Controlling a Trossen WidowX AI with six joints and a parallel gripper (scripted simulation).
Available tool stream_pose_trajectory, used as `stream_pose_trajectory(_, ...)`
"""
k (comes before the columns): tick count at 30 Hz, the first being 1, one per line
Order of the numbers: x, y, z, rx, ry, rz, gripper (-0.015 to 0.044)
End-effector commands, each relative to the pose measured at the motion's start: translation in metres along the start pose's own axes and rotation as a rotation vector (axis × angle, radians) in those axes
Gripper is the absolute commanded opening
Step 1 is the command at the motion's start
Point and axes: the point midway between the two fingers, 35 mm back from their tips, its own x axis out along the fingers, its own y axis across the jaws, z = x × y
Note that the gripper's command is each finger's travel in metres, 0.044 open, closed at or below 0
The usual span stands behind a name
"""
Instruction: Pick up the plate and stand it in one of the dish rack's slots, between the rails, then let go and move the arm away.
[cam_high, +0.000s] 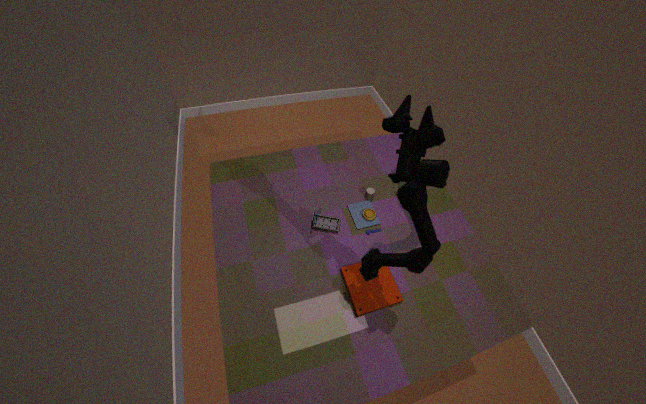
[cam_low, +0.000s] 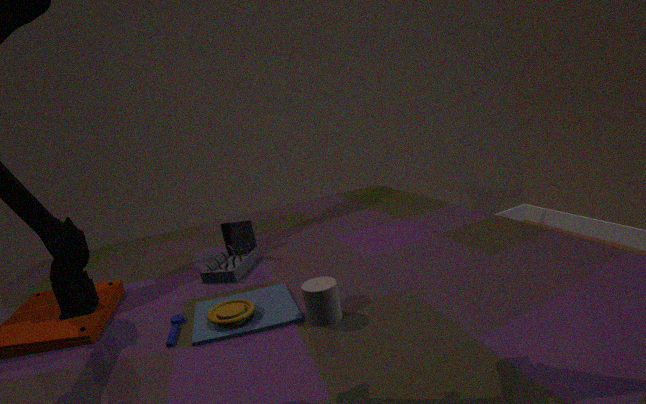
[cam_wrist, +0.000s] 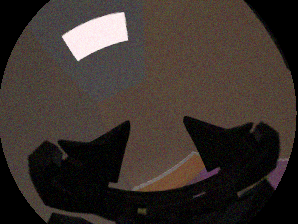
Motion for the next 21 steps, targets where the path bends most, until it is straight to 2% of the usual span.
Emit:
stream_pose_trajectory(1, 0.008, 0.006, -0.042, -0.111, 0.088, 0.015, 0.0400)
stream_pose_trajectory(12, 0.015, 0.000, -0.137, -0.341, 0.298, 0.064, 0.0400)
stream_pose_trajectory(21, 0.011, -0.026, -0.209, -0.452, 0.480, 0.055, 0.0400)
